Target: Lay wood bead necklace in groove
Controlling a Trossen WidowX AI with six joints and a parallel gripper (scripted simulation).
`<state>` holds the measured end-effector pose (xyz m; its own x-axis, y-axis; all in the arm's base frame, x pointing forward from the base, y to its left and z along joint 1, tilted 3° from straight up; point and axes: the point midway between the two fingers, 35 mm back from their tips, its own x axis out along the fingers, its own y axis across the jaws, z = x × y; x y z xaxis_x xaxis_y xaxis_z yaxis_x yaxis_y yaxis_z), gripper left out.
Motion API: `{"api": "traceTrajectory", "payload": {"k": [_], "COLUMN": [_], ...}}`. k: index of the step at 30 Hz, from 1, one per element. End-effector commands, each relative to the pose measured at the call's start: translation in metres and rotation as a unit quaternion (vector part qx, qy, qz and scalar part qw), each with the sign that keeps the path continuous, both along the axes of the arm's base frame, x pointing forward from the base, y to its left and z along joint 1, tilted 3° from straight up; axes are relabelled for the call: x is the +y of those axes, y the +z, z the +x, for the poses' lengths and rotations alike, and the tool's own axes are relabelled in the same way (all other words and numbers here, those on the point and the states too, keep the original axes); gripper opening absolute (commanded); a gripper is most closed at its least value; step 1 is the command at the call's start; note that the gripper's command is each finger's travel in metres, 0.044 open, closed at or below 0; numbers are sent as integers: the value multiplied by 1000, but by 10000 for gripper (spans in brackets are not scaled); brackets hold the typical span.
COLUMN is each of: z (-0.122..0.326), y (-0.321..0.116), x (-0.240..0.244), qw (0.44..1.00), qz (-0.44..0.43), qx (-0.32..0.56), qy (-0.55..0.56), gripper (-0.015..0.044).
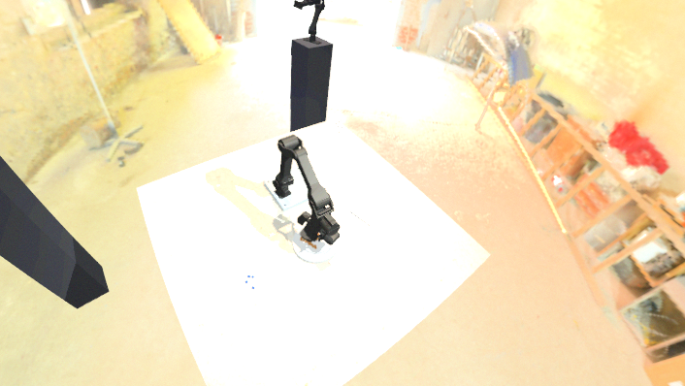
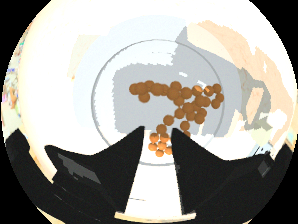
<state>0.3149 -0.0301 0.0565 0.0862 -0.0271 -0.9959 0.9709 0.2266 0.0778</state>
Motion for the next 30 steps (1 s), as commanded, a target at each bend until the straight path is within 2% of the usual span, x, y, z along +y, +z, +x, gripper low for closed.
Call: {"api": "traceTrajectory", "payload": {"k": [1,5,23,30], "z": [-2,-2,-1,-1], "y": [-7,-8,-5,-5], "x": [-1,-1,0,0], "qw": [1000,1000,1000,1000], "qz": [-2,-2,0,0], "qx": [5,5,2,2], "qy": [-3,-3,0,0], "gripper": [120,120,0,0]}}
